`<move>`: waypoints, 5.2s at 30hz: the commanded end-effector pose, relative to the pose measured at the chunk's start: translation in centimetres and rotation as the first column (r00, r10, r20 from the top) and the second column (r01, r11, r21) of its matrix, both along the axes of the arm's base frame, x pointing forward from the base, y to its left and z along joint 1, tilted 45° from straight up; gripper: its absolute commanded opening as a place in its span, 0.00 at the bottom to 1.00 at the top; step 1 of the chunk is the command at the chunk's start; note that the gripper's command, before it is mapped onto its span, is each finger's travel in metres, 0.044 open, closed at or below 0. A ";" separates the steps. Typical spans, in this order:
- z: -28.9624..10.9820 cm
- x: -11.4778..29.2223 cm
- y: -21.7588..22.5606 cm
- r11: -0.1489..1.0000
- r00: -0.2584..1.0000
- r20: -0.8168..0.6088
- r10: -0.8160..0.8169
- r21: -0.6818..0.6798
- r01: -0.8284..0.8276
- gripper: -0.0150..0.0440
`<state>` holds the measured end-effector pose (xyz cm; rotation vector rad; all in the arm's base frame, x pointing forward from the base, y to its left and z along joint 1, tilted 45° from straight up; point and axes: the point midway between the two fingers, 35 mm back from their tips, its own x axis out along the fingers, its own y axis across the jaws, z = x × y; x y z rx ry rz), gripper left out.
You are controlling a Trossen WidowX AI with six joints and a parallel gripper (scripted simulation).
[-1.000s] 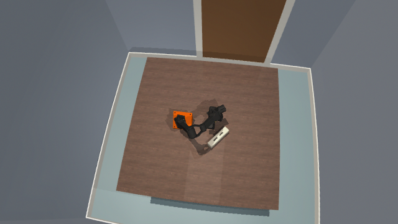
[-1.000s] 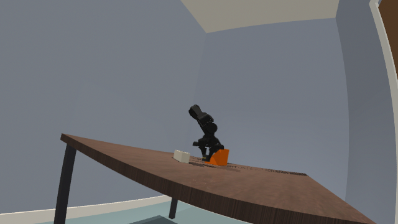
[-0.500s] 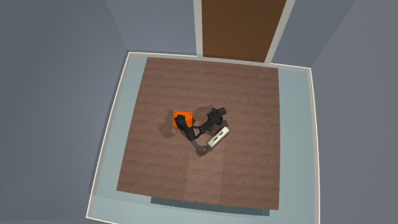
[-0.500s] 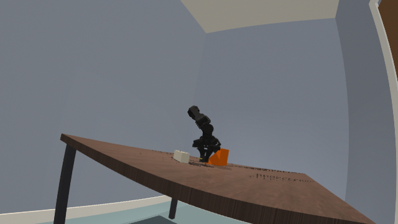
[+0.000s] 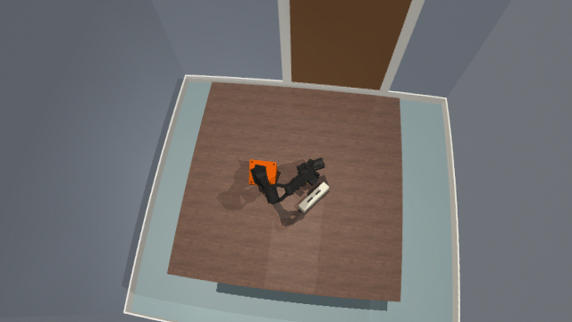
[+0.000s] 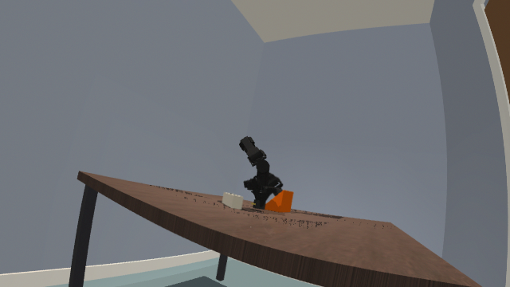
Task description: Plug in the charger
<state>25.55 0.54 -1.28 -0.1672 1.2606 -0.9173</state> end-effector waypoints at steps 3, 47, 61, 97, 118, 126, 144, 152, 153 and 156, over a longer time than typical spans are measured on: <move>0.3 0.3 -0.3 0.999 0.998 0.042 -0.039 0.002 0.039 0.25; 2.7 4.1 -2.5 0.996 0.993 0.085 -0.086 0.006 0.086 0.25; 2.9 4.4 -2.7 0.996 0.993 0.085 -0.086 0.006 0.086 0.25; 3.3 5.0 -3.0 0.996 0.993 0.086 -0.086 0.006 0.086 0.25; 3.6 5.6 -3.2 0.996 0.993 0.086 -0.086 0.005 0.086 0.25; 3.7 5.8 -3.3 0.996 0.993 0.086 -0.086 0.005 0.086 0.25; 4.1 6.3 -3.6 0.996 0.993 0.087 -0.086 0.005 0.086 0.25; 4.2 6.6 -3.8 0.996 0.993 0.087 -0.086 0.005 0.086 0.25; 4.2 6.6 -3.8 0.996 0.993 0.087 -0.086 0.005 0.086 0.25; 4.3 6.7 -3.8 0.996 0.993 0.087 -0.086 0.005 0.086 0.25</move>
